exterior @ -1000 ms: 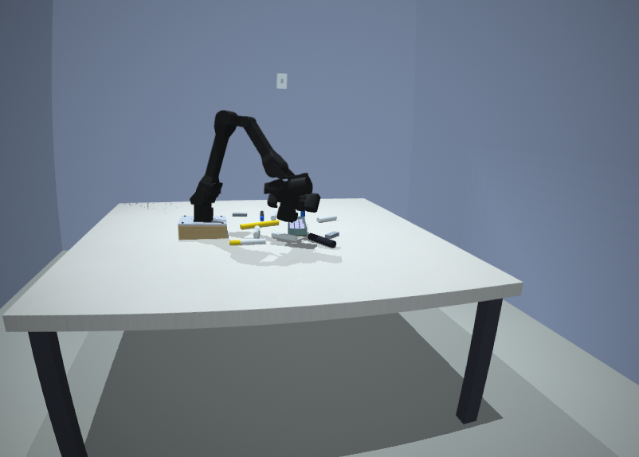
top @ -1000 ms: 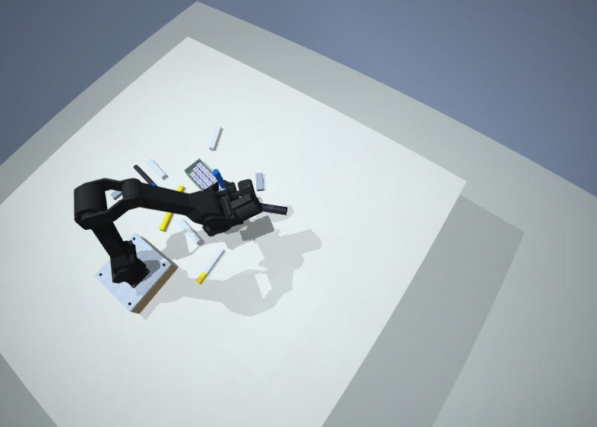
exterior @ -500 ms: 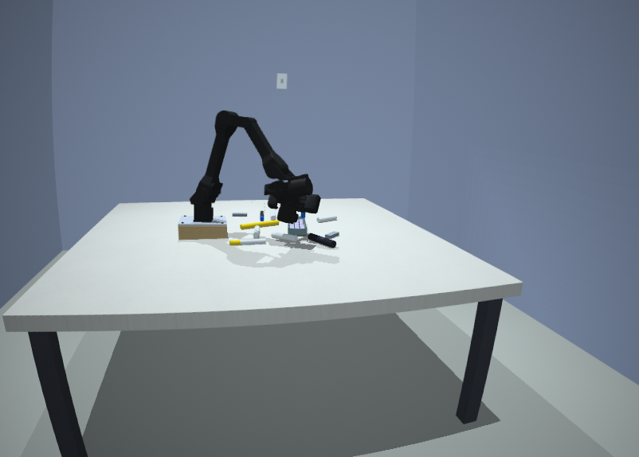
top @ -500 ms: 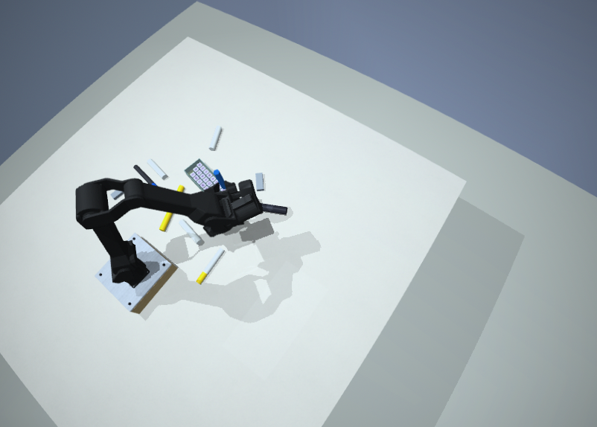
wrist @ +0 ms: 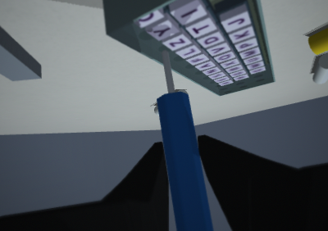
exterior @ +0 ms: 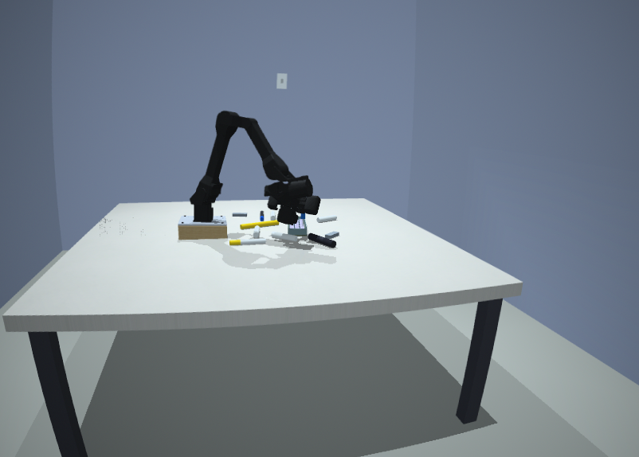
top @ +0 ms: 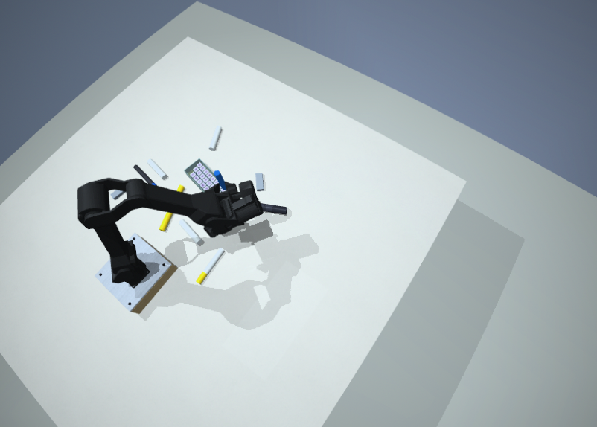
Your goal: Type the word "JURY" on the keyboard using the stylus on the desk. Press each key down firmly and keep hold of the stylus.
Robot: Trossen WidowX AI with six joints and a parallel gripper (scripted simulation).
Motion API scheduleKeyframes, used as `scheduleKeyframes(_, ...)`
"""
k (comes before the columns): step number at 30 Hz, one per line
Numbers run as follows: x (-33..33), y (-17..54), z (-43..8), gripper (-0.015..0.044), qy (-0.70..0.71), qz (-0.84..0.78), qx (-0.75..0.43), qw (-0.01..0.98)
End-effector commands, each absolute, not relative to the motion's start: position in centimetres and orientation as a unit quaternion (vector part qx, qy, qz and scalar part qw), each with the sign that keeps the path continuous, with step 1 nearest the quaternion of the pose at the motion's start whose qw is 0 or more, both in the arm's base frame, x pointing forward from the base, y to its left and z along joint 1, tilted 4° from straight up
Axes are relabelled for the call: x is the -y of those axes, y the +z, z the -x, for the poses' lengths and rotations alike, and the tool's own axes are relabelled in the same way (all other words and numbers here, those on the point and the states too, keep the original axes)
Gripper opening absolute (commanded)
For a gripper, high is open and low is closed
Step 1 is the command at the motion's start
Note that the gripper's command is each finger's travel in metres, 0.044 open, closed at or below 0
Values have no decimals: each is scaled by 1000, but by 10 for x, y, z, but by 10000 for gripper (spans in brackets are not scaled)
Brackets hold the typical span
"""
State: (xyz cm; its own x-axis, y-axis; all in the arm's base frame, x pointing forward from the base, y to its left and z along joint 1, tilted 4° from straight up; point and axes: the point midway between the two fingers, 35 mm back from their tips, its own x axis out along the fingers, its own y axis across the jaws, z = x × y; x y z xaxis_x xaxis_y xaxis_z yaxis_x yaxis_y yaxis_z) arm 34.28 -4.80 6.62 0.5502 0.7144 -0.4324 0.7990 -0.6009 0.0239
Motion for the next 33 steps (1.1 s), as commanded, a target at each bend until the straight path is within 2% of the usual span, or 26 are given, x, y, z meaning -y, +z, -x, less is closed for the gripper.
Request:
scheduleKeyframes(1,48,63,-343,81,-197,-873,-433,106)
scheduleKeyframes(33,48,58,-343,81,-197,-873,-433,106)
